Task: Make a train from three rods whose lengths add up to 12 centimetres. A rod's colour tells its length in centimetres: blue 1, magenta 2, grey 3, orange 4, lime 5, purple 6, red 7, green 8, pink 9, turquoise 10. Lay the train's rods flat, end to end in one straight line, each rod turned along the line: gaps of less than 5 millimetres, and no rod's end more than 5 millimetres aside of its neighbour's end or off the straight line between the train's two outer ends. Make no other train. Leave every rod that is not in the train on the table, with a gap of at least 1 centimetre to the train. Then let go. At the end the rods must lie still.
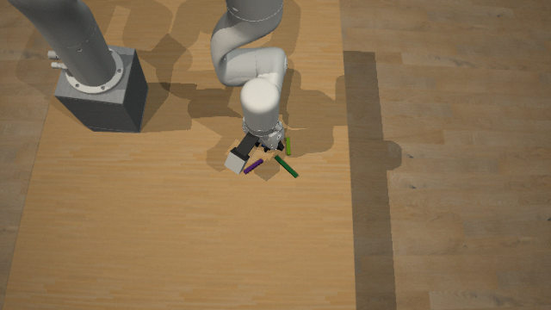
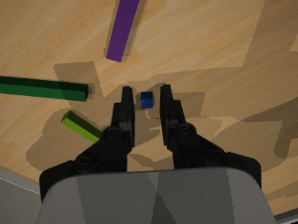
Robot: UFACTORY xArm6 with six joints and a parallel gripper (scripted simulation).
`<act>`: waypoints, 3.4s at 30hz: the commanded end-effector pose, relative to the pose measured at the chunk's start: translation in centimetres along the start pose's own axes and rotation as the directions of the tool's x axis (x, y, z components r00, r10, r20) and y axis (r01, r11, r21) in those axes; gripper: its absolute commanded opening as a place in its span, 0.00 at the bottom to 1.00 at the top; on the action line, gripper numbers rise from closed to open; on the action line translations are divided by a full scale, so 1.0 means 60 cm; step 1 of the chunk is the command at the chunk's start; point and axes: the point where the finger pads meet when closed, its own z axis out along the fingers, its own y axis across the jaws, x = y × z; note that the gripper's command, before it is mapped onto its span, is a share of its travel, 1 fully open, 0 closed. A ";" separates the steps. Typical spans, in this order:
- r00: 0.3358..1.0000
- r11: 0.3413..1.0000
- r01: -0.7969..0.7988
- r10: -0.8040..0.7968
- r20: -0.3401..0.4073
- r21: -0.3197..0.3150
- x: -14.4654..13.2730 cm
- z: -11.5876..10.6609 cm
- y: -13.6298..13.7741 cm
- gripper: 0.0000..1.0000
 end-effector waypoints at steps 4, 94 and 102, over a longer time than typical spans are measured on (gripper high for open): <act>1.000 1.000 0.000 0.000 0.001 0.004 -0.001 0.004 -0.002 0.24; 1.000 1.000 0.000 0.000 0.001 0.004 -0.001 -0.038 -0.002 0.04; 1.000 1.000 0.000 0.000 0.001 0.004 -0.001 -0.087 -0.002 0.04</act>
